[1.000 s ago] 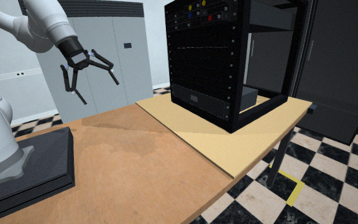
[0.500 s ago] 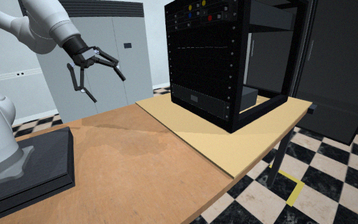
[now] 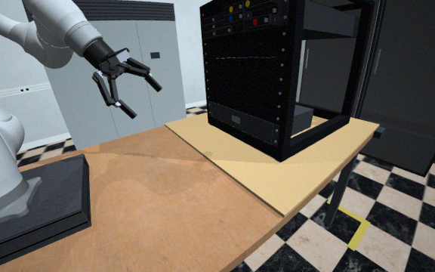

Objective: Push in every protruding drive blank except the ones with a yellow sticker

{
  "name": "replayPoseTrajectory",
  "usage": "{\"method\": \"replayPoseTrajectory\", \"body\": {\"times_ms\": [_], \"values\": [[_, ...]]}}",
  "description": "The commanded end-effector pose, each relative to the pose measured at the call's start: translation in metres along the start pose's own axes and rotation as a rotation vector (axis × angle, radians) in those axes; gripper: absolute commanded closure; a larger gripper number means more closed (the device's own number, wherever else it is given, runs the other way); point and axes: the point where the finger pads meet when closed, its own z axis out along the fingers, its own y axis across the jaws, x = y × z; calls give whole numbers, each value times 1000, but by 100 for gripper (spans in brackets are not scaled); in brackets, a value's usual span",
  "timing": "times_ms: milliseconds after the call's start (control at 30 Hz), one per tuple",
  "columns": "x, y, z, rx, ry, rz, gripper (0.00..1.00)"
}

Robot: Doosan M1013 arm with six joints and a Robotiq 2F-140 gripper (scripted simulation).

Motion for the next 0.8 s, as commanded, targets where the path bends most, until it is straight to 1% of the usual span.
{"method": "replayPoseTrajectory", "body": {"times_ms": [0, 67, 133, 267, 600, 633, 700, 767], "values": [[11, -9, 3, 38, 10, -78, 0], [19, -14, 4, 61, 23, -132, 0], [19, -14, 4, 61, 23, -132, 0], [35, -26, 6, 106, 57, -246, 0], [78, -53, 5, 204, 175, -555, 0], [82, -56, 4, 213, 190, -588, 0], [82, -56, 4, 213, 190, -588, 0], [91, -61, 3, 228, 220, -653, 0]]}}
